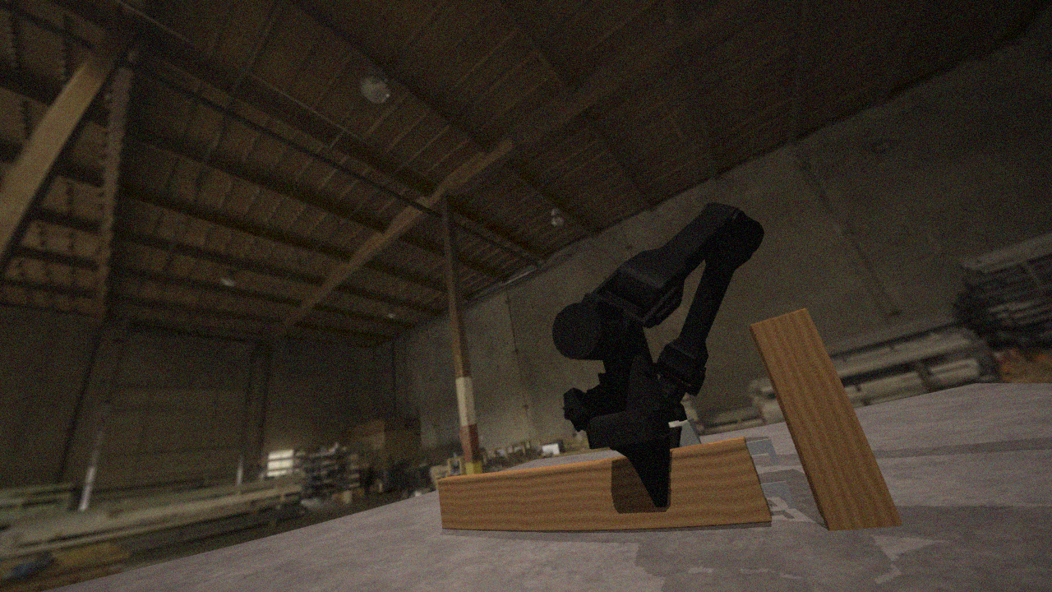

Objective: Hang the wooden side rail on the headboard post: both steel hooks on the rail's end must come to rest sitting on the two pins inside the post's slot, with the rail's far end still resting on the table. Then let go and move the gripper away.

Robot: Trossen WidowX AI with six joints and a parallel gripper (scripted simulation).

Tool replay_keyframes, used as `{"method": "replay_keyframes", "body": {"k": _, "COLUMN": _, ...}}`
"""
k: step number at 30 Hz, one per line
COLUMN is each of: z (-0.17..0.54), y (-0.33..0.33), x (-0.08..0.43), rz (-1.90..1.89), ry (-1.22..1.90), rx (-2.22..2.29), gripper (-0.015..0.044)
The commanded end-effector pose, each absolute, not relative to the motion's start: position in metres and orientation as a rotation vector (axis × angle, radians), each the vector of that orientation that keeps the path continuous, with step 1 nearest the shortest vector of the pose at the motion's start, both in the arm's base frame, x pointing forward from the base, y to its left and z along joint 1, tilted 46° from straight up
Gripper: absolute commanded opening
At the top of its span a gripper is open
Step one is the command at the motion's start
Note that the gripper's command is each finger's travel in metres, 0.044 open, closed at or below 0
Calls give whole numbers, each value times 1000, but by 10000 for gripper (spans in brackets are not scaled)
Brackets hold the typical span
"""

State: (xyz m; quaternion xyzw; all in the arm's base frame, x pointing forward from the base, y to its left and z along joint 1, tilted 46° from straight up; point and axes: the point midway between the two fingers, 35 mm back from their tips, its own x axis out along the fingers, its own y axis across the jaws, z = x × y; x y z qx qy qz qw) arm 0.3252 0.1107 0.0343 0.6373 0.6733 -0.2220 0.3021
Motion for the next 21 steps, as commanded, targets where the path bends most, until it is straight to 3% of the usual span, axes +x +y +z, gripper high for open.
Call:
{"method": "replay_keyframes", "body": {"k": 1, "z": 37, "y": 108, "x": 326, "rz": -596, "ry": 1780, "rx": 1702, "gripper": 0}}
{"method": "replay_keyframes", "body": {"k": 21, "z": 39, "y": 105, "x": 326, "rz": -596, "ry": 1780, "rx": 1702, "gripper": 0}}
